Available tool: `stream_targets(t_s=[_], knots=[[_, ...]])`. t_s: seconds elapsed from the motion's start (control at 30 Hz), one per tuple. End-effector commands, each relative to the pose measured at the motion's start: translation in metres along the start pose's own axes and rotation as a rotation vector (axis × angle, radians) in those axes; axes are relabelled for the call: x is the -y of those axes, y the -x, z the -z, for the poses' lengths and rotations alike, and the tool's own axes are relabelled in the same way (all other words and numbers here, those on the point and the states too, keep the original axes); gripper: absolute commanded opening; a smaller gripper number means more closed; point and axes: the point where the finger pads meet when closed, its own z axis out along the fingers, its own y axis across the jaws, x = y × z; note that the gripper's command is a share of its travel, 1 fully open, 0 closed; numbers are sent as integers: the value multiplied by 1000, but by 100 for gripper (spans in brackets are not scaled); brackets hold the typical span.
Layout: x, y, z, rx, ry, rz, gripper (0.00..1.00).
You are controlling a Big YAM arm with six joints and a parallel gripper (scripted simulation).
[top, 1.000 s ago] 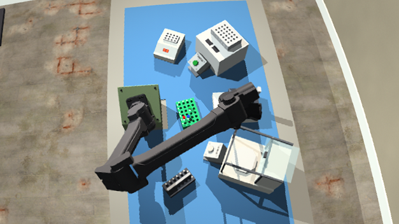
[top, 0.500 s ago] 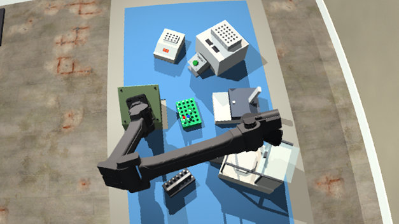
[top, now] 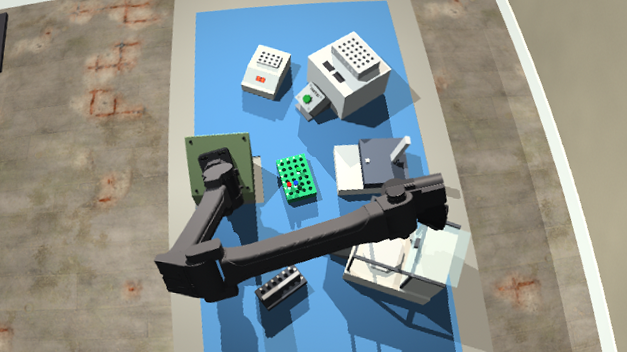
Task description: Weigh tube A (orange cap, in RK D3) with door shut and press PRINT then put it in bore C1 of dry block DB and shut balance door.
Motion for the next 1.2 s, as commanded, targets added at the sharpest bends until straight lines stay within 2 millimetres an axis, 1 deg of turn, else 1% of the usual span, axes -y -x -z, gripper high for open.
stream_targets(t_s=[0.0,0.13,0.2,0.23,0.5,0.87,0.93,1.17], knots=[[-10,-5,-1,1,5,17,9],[-9,-6,2,8,9,6,9],[-9,-6,2,8,9,6,9],[-6,-6,-1,2,4,-4,9],[-4,-8,5,13,11,-6,9],[-4,-8,4,11,10,-6,9],[3,-7,-7,-1,0,-8,9],[3,-11,-18,-1,1,-8,9]])
